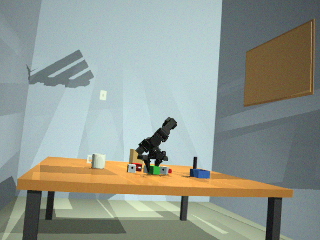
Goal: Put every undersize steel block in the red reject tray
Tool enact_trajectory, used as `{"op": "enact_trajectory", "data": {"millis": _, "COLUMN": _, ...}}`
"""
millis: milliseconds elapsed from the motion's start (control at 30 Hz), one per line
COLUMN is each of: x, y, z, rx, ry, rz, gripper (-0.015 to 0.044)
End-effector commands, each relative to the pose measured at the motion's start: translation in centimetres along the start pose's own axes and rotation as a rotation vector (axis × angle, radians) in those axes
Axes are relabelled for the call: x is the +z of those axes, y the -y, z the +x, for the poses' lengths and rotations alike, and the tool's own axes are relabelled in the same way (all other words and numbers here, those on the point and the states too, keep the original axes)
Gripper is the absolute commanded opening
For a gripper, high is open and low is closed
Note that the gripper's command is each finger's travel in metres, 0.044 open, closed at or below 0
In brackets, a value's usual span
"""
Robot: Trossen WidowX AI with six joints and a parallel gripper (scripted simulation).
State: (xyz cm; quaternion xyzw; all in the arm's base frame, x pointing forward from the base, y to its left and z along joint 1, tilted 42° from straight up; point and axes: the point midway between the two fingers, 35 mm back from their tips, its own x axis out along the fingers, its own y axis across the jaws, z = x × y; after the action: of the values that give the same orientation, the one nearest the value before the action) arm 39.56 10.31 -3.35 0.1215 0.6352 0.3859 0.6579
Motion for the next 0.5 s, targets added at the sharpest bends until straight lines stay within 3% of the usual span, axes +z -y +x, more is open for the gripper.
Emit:
{"op": "enact_trajectory", "data": {"millis": 0, "x": 0.53, "y": 0.03, "z": -0.22, "rx": -0.004, "ry": 0.007, "rz": -0.002, "gripper": 0.0}}
{"op": "enact_trajectory", "data": {"millis": 467, "x": 1.27, "y": -0.02, "z": -0.3, "rx": -0.004, "ry": 0.008, "rz": -0.001, "gripper": 0.0}}
